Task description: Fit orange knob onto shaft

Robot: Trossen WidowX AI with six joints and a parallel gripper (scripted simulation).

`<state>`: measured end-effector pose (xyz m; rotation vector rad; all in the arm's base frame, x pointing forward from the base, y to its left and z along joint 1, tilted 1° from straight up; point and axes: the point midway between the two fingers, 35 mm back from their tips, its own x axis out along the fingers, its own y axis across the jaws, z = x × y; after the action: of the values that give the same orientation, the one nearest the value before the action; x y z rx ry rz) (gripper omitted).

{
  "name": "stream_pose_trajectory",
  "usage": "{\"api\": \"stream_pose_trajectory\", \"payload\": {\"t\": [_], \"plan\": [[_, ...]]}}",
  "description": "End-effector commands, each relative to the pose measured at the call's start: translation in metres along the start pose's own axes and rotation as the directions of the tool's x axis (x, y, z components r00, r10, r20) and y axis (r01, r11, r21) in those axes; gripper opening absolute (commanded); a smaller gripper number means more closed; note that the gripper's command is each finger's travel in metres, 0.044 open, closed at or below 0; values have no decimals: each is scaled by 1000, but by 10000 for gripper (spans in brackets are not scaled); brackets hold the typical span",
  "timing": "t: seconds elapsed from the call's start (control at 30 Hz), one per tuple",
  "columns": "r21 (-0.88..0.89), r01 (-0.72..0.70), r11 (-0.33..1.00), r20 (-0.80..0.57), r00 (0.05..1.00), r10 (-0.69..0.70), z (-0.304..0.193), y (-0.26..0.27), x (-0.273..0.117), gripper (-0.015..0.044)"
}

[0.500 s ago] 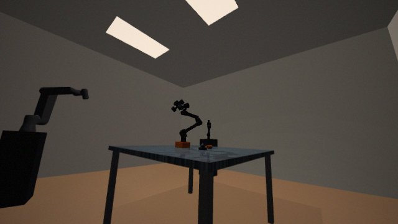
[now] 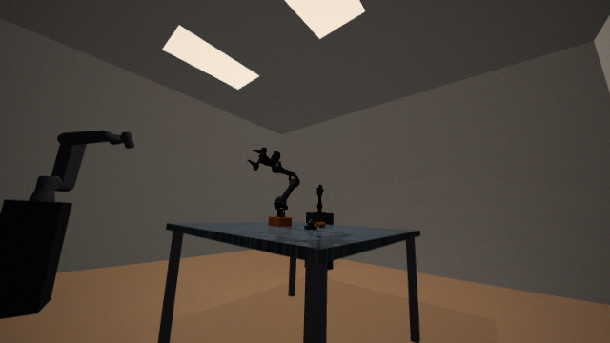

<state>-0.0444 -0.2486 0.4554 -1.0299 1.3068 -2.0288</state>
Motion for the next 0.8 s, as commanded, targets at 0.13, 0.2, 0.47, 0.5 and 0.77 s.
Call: {"api": "stream_pose_trajectory", "payload": {"t": [0.13,0.2,0.47,0.5,0.77], "plan": [[-88,-271,958,494,824,278,140,67,-65,440],[-154,-321,934,593,726,348,168,83,-97,440],[-473,-378,796,786,228,575,228,134,-256,440],[-506,-375,777,787,168,593,230,138,-278,440],[-766,-229,601,643,-272,716,202,159,-447,440]]}}
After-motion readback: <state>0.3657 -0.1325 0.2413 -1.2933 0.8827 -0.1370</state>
